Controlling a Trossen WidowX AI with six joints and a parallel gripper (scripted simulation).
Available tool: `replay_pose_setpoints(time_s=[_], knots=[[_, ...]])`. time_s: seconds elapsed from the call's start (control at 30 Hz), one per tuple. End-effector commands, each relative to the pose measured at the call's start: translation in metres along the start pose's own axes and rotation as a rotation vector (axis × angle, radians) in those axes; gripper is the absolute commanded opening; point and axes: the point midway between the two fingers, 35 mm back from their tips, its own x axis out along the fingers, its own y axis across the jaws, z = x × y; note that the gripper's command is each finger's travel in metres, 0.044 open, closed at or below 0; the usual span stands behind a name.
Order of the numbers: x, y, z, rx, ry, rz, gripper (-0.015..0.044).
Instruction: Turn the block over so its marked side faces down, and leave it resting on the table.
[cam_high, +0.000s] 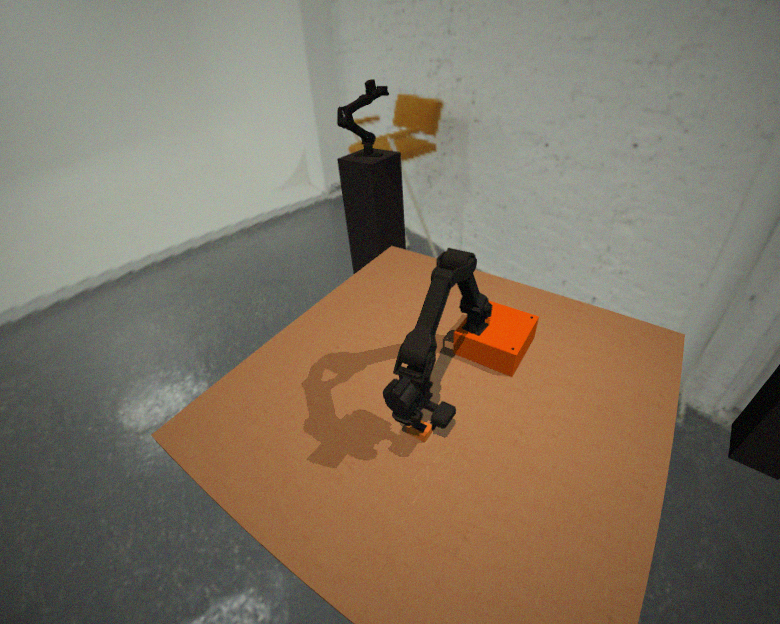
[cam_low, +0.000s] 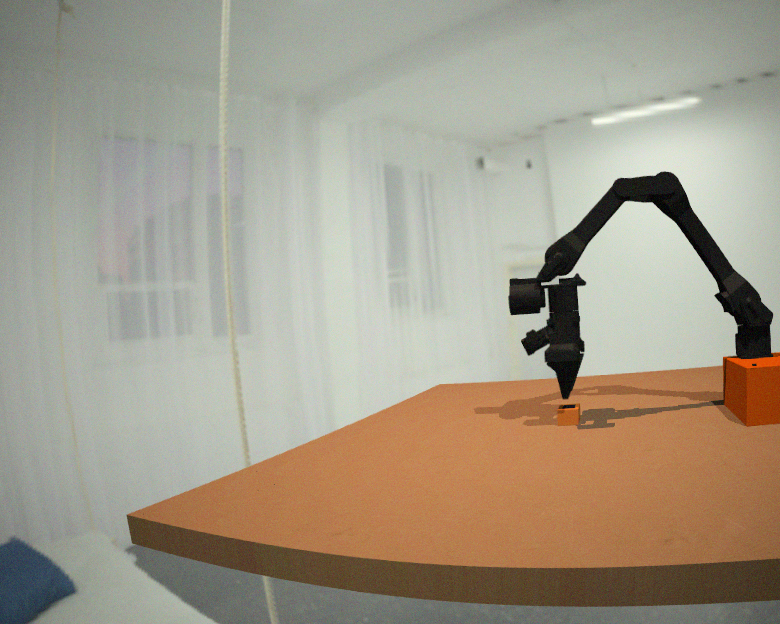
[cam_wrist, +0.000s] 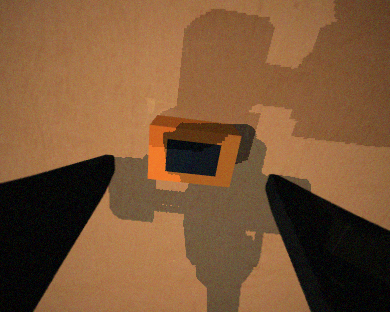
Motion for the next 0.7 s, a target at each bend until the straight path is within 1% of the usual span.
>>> replay_pose_setpoints(time_s=[0.0, 0.67], knots=[[0.007, 0.000, -0.003, -0.006, 0.010, 0.003, 0.0440], [0.038, 0.000, -0.003, -0.006, 0.010, 0.003, 0.0440]])
